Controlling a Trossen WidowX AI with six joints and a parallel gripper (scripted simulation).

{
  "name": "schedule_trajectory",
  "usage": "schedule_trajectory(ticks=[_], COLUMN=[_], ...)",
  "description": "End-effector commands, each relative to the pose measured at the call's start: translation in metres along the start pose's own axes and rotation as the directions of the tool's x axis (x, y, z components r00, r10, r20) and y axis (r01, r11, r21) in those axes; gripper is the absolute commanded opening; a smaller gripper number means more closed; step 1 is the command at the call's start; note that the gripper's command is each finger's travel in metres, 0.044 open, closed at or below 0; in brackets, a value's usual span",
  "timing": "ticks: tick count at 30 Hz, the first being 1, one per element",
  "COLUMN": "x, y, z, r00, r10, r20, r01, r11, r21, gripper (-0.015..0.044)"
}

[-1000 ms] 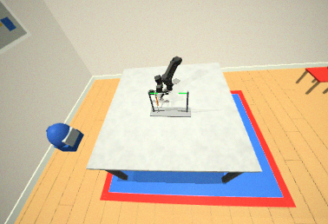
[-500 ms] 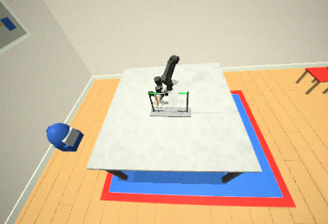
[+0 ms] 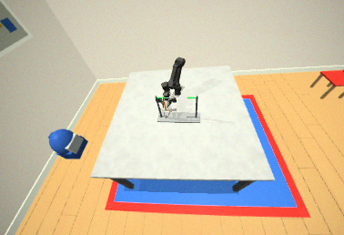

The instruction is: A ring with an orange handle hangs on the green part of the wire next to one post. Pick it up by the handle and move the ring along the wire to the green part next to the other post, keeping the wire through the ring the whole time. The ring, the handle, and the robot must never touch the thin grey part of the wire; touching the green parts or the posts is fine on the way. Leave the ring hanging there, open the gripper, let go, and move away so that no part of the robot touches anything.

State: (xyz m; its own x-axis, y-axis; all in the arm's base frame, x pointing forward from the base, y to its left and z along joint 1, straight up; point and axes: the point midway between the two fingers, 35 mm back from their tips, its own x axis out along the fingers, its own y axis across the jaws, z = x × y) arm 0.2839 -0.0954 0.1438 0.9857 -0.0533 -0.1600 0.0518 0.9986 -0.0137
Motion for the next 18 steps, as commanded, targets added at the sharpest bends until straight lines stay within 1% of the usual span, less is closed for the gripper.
schedule_trajectory(ticks=[1,18], x=[0.006,0.032], y=[-0.001,0.003], z=[0.001,-0.003], r00=[1.000,1.000], r10=[-0.005,-0.005], r20=[0.001,0.005], r01=[0.005,0.005], r11=[1.000,1.000], r21=[0.005,0.006], gripper=[0.0160,0.0160])
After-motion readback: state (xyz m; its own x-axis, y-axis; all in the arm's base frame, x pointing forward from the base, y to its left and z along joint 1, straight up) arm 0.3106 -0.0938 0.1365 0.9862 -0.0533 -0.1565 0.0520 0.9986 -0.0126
